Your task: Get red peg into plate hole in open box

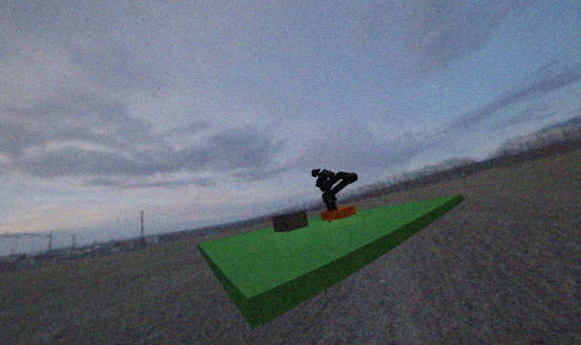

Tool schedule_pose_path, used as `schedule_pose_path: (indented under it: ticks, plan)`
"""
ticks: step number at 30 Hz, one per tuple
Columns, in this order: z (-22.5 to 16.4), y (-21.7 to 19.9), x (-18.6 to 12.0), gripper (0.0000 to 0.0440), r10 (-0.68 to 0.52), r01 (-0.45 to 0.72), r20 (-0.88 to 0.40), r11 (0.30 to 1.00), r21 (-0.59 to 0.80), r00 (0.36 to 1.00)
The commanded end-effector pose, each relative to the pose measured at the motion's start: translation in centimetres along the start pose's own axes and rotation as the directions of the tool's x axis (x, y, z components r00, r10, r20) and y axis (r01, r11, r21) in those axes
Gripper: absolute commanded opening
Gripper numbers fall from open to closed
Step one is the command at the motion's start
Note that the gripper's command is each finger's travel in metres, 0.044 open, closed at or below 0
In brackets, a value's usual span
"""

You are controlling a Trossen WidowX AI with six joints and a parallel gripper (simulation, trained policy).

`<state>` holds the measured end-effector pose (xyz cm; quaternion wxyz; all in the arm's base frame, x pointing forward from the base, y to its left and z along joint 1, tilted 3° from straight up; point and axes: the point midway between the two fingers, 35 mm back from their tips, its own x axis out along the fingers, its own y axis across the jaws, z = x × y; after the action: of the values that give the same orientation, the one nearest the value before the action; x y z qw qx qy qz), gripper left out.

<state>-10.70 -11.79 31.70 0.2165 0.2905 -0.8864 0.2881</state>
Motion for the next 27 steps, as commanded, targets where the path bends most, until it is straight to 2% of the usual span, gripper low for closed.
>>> schedule_pose_path:
  ticks: [1,2,8,14,20,27]
  plan:
    - [-0.1,-0.3,0.0,0.0424,-0.012,0.012,0.001,1.0,0.011,1.0]
    - [-0.1,-0.7,0.1,0.044,-0.027,0.026,0.007,0.999,0.019,1.0]
    - [1.4,-4.1,-0.3,0.044,-0.162,0.166,0.117,0.986,-0.023,0.98]
    - [2.9,-7.7,-1.6,0.044,-0.303,0.33,0.228,0.94,-0.088,0.925]
    - [4.0,-11.0,-3.5,0.044,-0.439,0.499,0.32,0.856,-0.137,0.84]
    - [4.5,-14.5,-6.5,0.044,-0.581,0.683,0.402,0.709,-0.177,0.708]
